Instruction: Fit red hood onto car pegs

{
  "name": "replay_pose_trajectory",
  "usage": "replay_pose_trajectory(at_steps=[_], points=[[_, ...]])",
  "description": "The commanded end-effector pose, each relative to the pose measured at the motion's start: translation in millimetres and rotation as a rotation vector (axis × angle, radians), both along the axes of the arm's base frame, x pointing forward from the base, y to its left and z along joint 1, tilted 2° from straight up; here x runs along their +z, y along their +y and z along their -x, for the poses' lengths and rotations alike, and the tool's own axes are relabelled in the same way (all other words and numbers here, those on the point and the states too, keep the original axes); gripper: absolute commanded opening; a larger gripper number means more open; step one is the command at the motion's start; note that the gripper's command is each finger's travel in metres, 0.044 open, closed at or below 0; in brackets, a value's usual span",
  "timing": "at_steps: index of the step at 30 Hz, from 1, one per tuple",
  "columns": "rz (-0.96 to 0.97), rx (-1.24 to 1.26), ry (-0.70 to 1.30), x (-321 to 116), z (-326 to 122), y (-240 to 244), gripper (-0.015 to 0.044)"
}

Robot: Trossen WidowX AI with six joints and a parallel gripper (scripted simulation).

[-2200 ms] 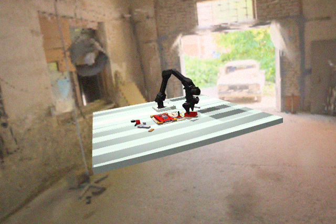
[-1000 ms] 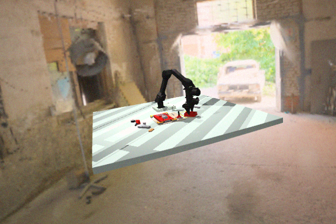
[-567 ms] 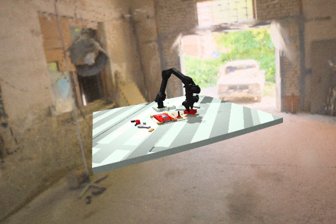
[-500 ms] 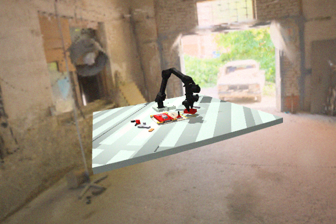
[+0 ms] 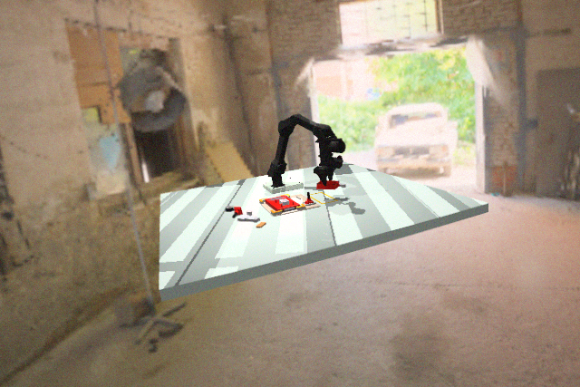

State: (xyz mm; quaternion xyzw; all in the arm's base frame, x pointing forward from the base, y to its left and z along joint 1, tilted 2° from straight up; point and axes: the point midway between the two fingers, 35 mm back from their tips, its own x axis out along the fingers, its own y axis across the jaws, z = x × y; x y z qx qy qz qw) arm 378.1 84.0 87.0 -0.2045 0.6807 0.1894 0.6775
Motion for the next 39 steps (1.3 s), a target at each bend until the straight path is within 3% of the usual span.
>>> replay_pose_trajectory(at_steps=[1, 12, 39], points=[[-0.003, -0.003, -0.013, 11.8, -0.5, 0.3, 0.0000], [-0.001, 0.012, -0.004, 14.8, -0.2, 0.3, 0.0000], [-0.001, 0.490, 0.005, 15.5, 0.0, -0.3, 0.0000]])
